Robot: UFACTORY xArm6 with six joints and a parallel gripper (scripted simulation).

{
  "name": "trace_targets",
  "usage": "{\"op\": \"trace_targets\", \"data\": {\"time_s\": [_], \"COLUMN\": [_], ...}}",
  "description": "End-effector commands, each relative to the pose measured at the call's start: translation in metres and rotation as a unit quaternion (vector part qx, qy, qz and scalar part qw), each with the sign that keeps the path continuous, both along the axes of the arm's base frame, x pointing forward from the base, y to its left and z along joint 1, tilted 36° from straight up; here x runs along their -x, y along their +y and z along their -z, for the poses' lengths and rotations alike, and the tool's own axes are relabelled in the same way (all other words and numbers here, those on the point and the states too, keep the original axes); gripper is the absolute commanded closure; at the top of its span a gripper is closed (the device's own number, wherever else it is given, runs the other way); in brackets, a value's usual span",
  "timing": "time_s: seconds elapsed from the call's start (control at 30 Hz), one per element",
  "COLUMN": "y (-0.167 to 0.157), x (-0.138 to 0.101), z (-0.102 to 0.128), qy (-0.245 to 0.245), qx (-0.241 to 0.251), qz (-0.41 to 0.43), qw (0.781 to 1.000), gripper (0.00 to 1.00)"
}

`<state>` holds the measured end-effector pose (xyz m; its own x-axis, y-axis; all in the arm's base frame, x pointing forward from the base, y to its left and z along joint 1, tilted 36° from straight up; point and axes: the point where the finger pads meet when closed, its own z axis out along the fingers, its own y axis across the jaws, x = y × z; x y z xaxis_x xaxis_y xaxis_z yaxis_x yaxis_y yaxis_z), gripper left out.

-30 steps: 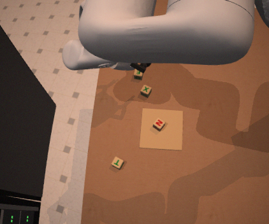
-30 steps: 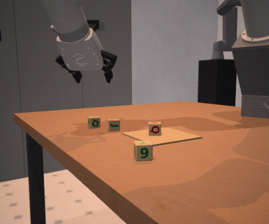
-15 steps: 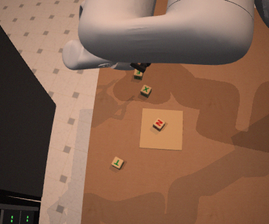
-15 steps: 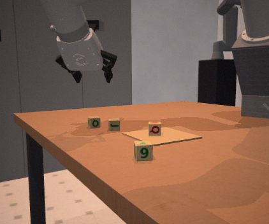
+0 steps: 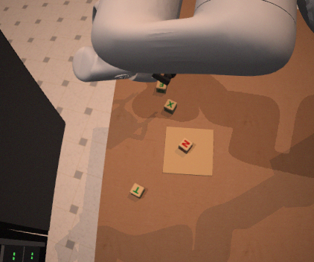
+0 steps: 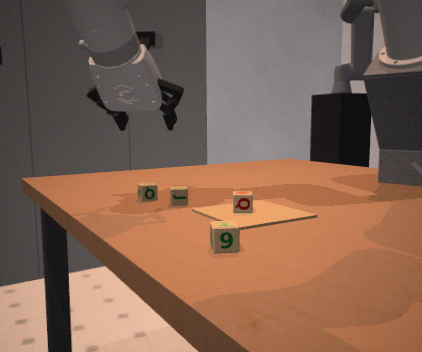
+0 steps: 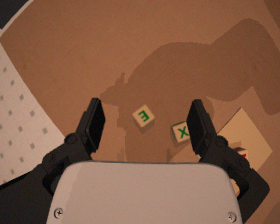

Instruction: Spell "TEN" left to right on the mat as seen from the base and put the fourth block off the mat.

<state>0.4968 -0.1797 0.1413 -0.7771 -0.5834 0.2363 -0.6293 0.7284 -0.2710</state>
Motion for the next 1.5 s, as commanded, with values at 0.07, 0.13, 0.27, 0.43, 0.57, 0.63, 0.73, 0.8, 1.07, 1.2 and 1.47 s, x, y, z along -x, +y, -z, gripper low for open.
{"op": "trace_targets", "data": {"time_s": [0.07, 0.13, 0.27, 0.43, 0.57, 0.63, 0.73, 0.8, 1.07, 1.2, 1.47], "y": [0.0, 0.0, 0.007, 0.068, 0.1, 0.117, 0.141, 0.149, 0.214, 0.244, 0.296], "x": [-0.001, -0.001, -0.003, -0.02, -0.027, -0.029, -0.032, -0.033, -0.034, -0.031, -0.02], "z": [-0.002, -0.002, -0.002, -0.011, -0.017, -0.021, -0.026, -0.028, -0.048, -0.058, -0.081], "qy": [-0.002, -0.002, -0.007, -0.051, -0.075, -0.087, -0.105, -0.112, -0.166, -0.192, -0.244], "qx": [0.0, 0.0, -0.004, -0.044, -0.064, -0.074, -0.088, -0.093, -0.132, -0.148, -0.179], "qz": [0.0, 0.0, -0.007, -0.063, -0.092, -0.107, -0.128, -0.134, -0.19, -0.215, -0.258], "qw": [1.0, 1.0, 1.0, 0.996, 0.991, 0.988, 0.982, 0.98, 0.959, 0.946, 0.918], "gripper": [0.0, 0.0, 0.0, 0.0, 0.0, 0.0, 0.0, 0.0, 0.0, 0.0, 0.0]}}
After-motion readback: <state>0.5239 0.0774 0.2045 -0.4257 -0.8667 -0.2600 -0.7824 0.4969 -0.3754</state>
